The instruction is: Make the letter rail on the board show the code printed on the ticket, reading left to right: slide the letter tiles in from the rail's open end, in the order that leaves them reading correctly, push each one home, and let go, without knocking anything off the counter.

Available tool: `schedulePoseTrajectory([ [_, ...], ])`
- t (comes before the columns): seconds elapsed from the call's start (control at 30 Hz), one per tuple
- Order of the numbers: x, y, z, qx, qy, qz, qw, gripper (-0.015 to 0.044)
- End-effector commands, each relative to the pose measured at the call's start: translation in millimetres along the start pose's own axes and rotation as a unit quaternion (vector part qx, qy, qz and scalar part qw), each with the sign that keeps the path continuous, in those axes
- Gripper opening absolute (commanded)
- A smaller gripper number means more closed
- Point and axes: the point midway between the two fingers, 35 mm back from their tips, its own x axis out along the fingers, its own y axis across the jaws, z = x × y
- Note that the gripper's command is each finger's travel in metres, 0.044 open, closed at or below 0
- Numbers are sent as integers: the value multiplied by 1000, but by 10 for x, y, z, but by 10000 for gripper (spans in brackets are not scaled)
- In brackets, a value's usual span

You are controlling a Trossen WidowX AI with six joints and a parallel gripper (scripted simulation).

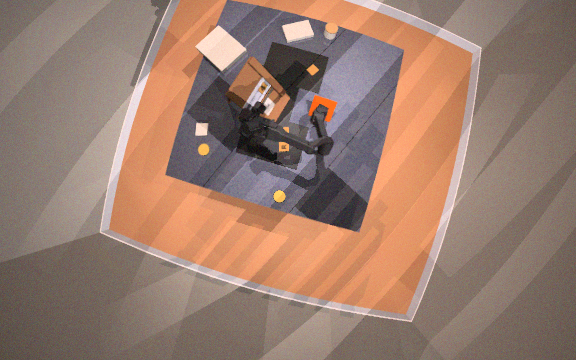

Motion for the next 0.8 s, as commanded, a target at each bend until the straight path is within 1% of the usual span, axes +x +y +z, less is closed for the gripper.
schedulePoseTrajectory([
  [0.0, 7, -37, -17, -1, 2, 0, 1000, 0],
  [0.77, 11, -153, -16, -1, 3, 0, 1000, 0],
])
